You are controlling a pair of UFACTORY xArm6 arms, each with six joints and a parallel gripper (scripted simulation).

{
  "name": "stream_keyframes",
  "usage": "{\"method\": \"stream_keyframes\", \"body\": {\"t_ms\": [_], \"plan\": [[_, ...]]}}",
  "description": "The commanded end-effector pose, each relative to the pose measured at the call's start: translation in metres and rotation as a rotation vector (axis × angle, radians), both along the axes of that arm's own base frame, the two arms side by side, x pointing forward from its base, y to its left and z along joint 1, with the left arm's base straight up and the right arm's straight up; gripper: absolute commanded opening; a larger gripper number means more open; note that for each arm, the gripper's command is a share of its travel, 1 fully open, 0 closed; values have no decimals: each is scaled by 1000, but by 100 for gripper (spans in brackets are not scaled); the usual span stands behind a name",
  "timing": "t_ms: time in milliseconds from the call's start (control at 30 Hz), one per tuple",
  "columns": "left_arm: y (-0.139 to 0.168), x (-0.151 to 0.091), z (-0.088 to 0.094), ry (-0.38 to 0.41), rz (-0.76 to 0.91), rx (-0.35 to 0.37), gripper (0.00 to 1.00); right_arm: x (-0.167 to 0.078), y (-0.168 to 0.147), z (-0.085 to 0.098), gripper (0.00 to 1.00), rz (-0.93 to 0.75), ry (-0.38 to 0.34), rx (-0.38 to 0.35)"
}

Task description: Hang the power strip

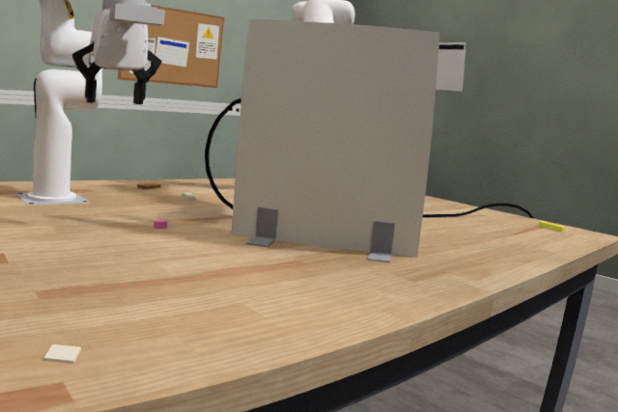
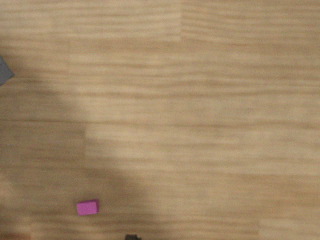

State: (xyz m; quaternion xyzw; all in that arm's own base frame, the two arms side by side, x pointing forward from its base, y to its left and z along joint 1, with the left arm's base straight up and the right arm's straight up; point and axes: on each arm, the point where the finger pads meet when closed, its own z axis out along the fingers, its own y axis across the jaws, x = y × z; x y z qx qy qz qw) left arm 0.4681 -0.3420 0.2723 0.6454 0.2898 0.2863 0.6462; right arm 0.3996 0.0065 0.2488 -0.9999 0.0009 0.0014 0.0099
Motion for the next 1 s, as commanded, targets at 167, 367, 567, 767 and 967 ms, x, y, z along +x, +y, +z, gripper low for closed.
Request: {"method": "stream_keyframes", "body": {"t_ms": [167,367,567,767,967], "plan": [[0,1,2,-4,0,-3,0,-7,69,1,100,-25,-25,220],[0,1,2,-4,0,-3,0,-10,96,4,100,-39,-31,310],[0,1,2,-4,0,-3,0,-17,140,12,100,-77,-33,470],[0,1,2,-4,0,-3,0,-23,171,20,100,-107,-34,587],[0,1,2,-4,0,-3,0,-27,191,28,100,-137,-29,674]]}}
